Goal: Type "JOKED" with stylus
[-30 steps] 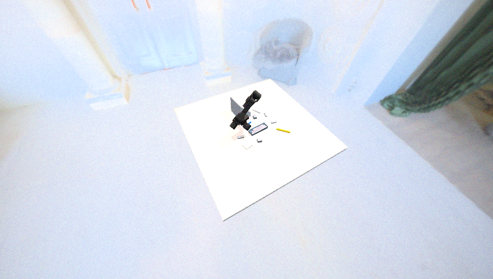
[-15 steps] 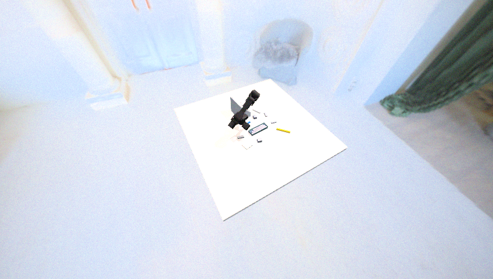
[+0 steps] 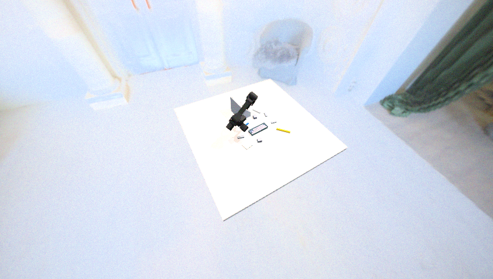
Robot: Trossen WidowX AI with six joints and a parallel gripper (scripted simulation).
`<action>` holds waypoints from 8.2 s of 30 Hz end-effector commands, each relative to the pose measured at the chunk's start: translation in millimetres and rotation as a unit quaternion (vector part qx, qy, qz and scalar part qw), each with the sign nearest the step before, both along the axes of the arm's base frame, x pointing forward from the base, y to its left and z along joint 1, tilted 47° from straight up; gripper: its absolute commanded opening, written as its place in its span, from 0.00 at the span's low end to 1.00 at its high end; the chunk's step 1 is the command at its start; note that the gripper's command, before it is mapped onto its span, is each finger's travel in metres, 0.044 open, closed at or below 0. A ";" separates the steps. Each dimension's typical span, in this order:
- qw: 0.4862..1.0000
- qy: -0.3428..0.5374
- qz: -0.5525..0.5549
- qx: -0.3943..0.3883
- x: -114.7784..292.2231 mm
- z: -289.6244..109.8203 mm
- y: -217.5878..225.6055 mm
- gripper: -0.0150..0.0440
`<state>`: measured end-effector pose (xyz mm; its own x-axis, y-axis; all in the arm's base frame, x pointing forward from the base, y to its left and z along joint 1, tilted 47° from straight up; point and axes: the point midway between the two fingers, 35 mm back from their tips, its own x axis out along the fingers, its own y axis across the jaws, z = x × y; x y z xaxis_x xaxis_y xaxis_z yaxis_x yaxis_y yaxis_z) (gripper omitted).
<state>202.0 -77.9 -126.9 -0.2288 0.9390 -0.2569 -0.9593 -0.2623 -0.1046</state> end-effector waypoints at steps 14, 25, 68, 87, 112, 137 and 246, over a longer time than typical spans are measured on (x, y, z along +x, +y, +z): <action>1.000 -0.002 0.001 0.001 -2.2 -20.1 18.1 0.25; 1.000 -0.002 0.001 0.001 -4.9 -32.3 31.2 0.25; 0.813 0.451 -0.216 -0.297 -3.5 13.8 5.5 0.51; 0.338 0.674 -0.575 -0.318 -7.4 25.4 16.2 0.51; 0.004 0.706 -0.698 -0.117 -9.8 35.5 21.5 0.51; 0.004 0.706 -0.698 -0.117 -12.5 25.1 30.8 0.51; 0.025 0.699 -0.701 -0.137 -9.0 26.9 29.3 0.25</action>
